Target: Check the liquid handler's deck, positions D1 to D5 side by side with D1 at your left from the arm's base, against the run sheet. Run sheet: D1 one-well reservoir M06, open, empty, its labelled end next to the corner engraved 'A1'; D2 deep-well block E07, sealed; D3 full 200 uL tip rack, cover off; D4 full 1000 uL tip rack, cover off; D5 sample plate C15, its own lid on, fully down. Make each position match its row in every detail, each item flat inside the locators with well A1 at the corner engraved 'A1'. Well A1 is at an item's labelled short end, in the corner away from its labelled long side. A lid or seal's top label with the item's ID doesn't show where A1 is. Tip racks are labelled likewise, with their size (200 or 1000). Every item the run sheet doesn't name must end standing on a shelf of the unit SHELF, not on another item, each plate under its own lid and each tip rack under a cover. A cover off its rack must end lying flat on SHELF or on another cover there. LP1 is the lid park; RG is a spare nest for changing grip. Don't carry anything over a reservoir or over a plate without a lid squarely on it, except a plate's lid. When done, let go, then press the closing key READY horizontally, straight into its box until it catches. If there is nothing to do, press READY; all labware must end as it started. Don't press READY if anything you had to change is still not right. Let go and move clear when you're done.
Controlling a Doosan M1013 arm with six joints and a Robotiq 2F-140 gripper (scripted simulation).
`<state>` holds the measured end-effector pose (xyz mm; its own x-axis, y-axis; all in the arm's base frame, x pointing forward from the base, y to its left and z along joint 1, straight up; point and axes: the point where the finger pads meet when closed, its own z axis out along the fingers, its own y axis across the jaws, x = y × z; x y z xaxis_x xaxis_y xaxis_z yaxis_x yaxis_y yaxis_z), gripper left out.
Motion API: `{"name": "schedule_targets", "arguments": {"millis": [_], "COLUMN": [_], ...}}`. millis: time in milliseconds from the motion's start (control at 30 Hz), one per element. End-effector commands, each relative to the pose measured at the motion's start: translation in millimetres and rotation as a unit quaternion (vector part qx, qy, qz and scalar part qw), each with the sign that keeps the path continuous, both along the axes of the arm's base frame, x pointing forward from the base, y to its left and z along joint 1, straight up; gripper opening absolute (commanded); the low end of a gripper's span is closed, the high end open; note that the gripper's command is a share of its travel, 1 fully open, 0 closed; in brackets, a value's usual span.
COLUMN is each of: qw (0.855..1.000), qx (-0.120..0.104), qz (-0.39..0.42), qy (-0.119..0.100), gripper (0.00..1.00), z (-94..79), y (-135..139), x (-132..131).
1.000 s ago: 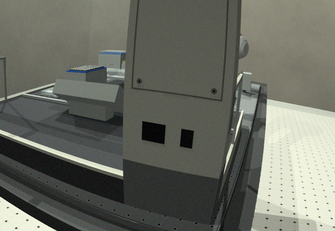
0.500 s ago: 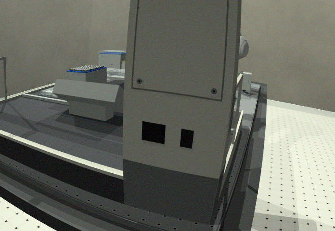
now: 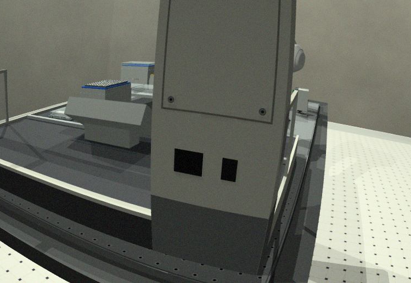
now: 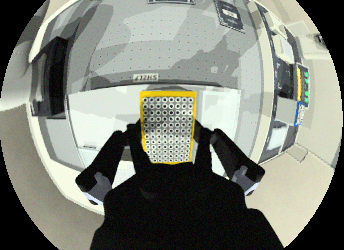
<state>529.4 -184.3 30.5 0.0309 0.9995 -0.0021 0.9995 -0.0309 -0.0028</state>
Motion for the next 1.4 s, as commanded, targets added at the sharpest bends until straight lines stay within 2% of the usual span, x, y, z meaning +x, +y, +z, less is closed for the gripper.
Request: {"name": "schedule_targets", "arguments": {"millis": [0,1367], "qw": [1.000,1.000], "qx": [0.000,0.000], "qz": [0.000,0.000], "qy": [-0.001,-0.001], "gripper": [0.10,0.10], "z": [3.1,63.1], "y": [0,0], "x": [1,1]}}
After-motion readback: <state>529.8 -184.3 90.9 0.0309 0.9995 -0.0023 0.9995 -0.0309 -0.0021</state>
